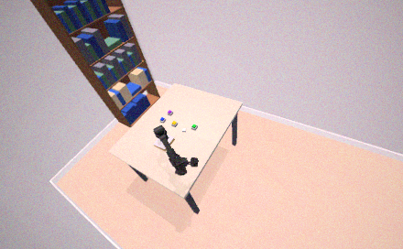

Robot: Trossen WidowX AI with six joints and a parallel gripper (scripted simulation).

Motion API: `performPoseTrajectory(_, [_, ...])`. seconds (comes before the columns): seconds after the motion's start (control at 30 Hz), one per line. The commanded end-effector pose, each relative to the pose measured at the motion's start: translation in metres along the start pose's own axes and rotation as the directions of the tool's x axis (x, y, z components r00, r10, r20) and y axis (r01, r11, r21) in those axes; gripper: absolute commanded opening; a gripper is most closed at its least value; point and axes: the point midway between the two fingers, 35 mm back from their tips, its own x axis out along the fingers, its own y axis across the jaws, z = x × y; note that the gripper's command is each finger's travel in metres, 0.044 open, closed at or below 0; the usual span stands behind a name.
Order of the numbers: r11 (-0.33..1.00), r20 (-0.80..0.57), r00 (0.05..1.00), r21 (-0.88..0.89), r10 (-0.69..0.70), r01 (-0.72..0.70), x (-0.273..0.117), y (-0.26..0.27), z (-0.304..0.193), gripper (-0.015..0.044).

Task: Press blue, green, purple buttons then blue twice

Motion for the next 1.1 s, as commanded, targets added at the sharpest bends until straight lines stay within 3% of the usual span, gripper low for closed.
performPoseTrajectory(0.0, [1.0,0.0,1.0,0.001,-0.002,0.002,0.001,-0.001,-0.001,0.04])
performPoseTrajectory(0.2, [0.996,-0.002,0.997,0.03,-0.081,0.081,0.029,-0.051,-0.038,0.04])
performPoseTrajectory(0.57, [0.903,-0.113,0.901,0.058,-0.418,0.426,0.069,-0.204,-0.2,0.04])
performPoseTrajectory(0.8, [0.772,-0.227,0.748,-0.026,-0.624,0.636,0.041,-0.28,-0.326,0.04])
performPoseTrajectory(1.07, [0.573,-0.355,0.48,-0.231,-0.802,0.786,-0.04,-0.332,-0.468,0.04])
